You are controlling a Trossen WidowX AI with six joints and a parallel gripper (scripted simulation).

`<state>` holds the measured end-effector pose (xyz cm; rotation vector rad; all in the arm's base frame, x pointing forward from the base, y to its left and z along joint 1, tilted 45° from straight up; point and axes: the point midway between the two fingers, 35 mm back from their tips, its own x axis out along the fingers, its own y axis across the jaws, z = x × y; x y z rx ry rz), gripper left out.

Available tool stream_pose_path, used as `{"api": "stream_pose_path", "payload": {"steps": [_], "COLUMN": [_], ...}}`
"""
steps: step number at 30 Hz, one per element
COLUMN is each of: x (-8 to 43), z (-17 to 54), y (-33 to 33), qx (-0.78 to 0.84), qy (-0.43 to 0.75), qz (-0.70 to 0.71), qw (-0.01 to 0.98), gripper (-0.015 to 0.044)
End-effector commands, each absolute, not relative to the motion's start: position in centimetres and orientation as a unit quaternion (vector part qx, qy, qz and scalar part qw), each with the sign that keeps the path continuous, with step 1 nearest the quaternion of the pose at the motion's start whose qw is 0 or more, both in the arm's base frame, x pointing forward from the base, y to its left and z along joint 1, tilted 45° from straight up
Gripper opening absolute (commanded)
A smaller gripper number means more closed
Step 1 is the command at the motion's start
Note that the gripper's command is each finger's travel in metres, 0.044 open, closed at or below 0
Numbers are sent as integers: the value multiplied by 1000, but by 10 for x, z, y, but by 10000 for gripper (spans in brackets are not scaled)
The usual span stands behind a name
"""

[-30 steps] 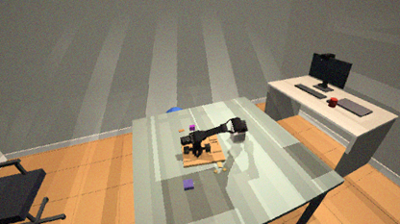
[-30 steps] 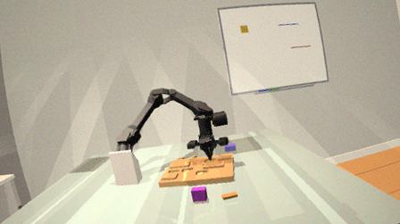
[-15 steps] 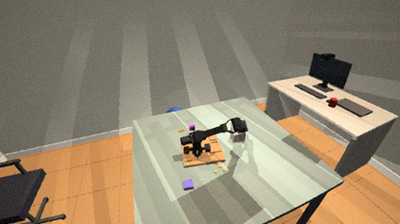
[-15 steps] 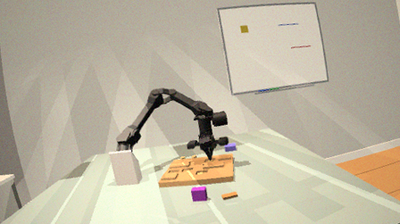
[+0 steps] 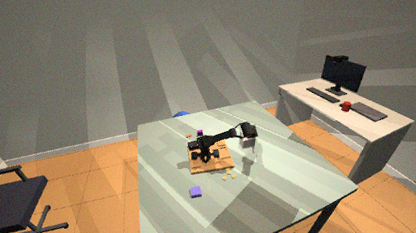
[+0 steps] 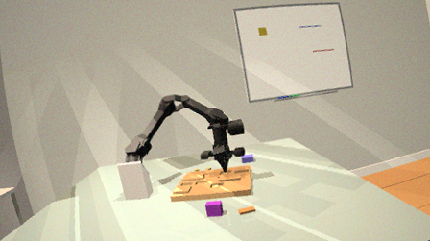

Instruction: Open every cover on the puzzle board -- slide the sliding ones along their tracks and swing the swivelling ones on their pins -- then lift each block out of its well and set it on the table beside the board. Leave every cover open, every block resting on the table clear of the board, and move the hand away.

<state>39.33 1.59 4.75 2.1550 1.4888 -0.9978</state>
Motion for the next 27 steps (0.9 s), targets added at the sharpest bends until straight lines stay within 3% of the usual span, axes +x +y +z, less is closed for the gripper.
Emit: {"api": "stream_pose_path", "payload": {"steps": [1,4,10,27], "x": [393,392,387,385], "z": [52,54,69,77], "y": [12,10,-6,-11], "qx": [763,765,763,765], "qy": [514,507,511,505], "qz": [-361,-371,-369,-375], "qw": [155,140,145,137], "gripper": [0,0,144,144]}}
